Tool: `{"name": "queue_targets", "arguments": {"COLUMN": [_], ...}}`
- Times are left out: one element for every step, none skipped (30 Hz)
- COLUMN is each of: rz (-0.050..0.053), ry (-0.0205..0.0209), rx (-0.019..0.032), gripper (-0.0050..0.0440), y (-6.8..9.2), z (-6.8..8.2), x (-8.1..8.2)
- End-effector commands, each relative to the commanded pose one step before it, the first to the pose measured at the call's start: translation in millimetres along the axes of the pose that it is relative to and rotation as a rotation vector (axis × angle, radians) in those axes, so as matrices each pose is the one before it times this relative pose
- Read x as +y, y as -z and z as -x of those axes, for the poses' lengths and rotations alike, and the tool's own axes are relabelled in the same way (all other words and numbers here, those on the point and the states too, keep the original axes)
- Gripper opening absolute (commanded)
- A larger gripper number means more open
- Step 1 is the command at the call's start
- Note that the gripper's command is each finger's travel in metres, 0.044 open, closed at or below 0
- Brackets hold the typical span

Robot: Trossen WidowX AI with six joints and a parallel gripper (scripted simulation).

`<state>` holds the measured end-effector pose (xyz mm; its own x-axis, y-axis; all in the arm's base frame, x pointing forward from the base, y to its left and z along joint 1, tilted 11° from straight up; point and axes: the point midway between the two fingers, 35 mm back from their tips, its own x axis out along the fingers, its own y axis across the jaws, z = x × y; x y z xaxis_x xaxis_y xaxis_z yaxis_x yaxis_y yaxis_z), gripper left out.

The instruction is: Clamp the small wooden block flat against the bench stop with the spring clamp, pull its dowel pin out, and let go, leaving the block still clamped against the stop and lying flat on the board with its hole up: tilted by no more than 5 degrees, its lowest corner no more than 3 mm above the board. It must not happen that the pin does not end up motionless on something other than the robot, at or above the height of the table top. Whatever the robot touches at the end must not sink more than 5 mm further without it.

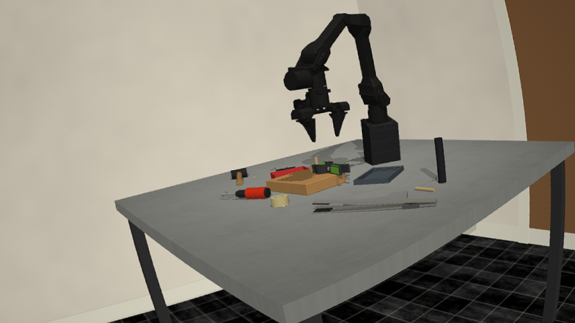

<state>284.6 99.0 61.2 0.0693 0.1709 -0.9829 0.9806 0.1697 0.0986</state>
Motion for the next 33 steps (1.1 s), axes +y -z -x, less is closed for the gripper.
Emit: {"name": "queue_targets", "arguments": {"rz": [0.0026, 0.0003, 0.0003, 0.0003, 0.0003, 0.0003, 0.0003, 0.0003, 0.0003, 0.0003, 0.0003, 0.0003, 0.0003, 0.0000, 0.0000, 0.0003, 0.0003, 0.0003, 0.0003, 0.0003, 0.0003, 0.0003, 0.0003, 0.0003, 0.0003, 0.0003, 0.0003, 0.0003, 0.0003, 0.0003, 0.0000, 0.0000, 0.0003], "ry": [0.01114, -0.00025, -0.00026, -0.00026, -0.00027, -0.00028, -0.00028, -0.00029, -0.00030, -0.00031, -0.00031, -0.00032, -0.00033, 0.00000, 0.00000, -0.00034, -0.00035, -0.00035, -0.00036, -0.00037, -0.00038, -0.00039, -0.00039, -0.00040, -0.00041, -0.00042, -0.00043, -0.00044, -0.00045, -0.00046, 0.00000, 0.00000, -0.00046], "rx": [0.00226, 0.00014, 0.00015, 0.00015, 0.00016, 0.00016, 0.00017, 0.00017, 0.00017, 0.00018, 0.00018, 0.00019, 0.00019, 0.00000, 0.00000, 0.00019, 0.00020, 0.00020, 0.00020, 0.00021, 0.00021, 0.00021, 0.00021, 0.00022, 0.00022, 0.00022, 0.00023, 0.00023, 0.00023, 0.00023, 0.00000, 0.00000, 0.00023], "gripper": [0.0440, 0.0440, 0.0440, 0.0440, 0.0440, 0.0440, 0.0440, 0.0440, 0.0440, 0.0440, 0.0440, 0.0440, 0.0440, 0.0440, 0.0440, 0.0440, 0.0440, 0.0440, 0.0440, 0.0440, 0.0440, 0.0440, 0.0440, 0.0440, 0.0440, 0.0440, 0.0440, 0.0440, 0.0440, 0.0440, 0.0440, 0.0440, 0.0440], "y": [-8.37, -2.12, -2.12, -2.12, -2.12, -2.12, -2.12, -2.11, -2.11, -2.11, -2.11, -2.10, -2.10, 0.00, 0.00, -2.10, -2.10, -2.09, -2.09, -2.09, -2.08, -2.08, -2.07, -2.07, -2.07, -2.06, -2.06, -2.05, -2.05, -2.04, 0.00, 0.00, -2.04], "z": [-4.79, -0.32, -0.32, -0.31, -0.31, -0.31, -0.31, -0.30, -0.30, -0.30, -0.30, -0.30, -0.29, 0.00, 0.00, -0.29, -0.29, -0.29, -0.28, -0.28, -0.28, -0.28, -0.28, -0.27, -0.27, -0.27, -0.27, -0.26, -0.26, -0.26, 0.00, 0.00, -0.26], "x": [-2.36, 0.01, -0.01, -0.03, -0.04, -0.06, -0.08, -0.09, -0.11, -0.12, -0.14, -0.16, -0.17, 0.00, 0.00, -0.19, -0.20, -0.22, -0.24, -0.25, -0.27, -0.28, -0.30, -0.31, -0.33, -0.35, -0.36, -0.38, -0.39, -0.41, 0.00, 0.00, -0.42]}}
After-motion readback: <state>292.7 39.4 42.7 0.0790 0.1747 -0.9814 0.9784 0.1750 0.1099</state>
